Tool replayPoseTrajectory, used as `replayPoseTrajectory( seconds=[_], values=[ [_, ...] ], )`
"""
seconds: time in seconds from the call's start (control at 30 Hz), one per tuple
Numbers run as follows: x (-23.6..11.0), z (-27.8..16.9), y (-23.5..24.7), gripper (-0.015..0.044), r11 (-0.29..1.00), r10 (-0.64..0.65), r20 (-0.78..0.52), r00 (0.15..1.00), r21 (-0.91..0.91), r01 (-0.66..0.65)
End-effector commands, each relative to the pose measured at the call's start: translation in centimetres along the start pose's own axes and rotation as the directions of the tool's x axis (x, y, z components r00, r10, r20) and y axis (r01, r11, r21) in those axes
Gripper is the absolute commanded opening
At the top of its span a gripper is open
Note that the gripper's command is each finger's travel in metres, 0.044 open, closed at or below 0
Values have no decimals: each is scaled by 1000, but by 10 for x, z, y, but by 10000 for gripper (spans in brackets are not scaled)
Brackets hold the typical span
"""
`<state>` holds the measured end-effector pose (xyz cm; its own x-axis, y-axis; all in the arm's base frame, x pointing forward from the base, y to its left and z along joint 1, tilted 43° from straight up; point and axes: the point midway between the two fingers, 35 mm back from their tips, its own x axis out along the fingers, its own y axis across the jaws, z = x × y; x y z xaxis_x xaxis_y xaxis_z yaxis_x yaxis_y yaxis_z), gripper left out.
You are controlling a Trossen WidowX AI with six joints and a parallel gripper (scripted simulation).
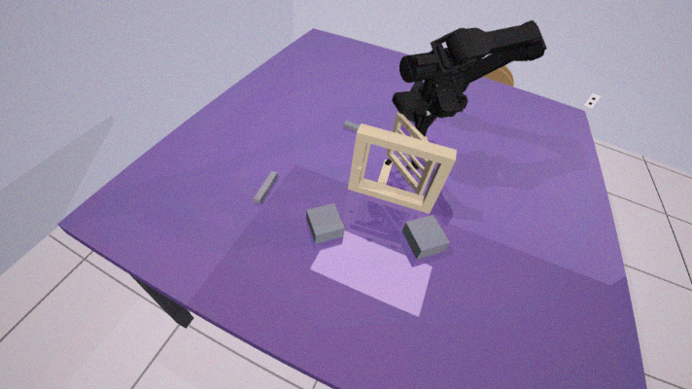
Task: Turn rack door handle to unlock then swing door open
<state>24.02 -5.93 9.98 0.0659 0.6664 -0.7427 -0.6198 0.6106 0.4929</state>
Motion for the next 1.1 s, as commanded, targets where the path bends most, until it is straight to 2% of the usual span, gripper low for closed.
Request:
replayPoseTrajectory(
  seconds=[0.0,1.07],
  values=[
    [0,3,9,25,997,0,6,1000,78,-1],
    [0,37,68,25,846,2,8,1000,533,-6]
  ],
)
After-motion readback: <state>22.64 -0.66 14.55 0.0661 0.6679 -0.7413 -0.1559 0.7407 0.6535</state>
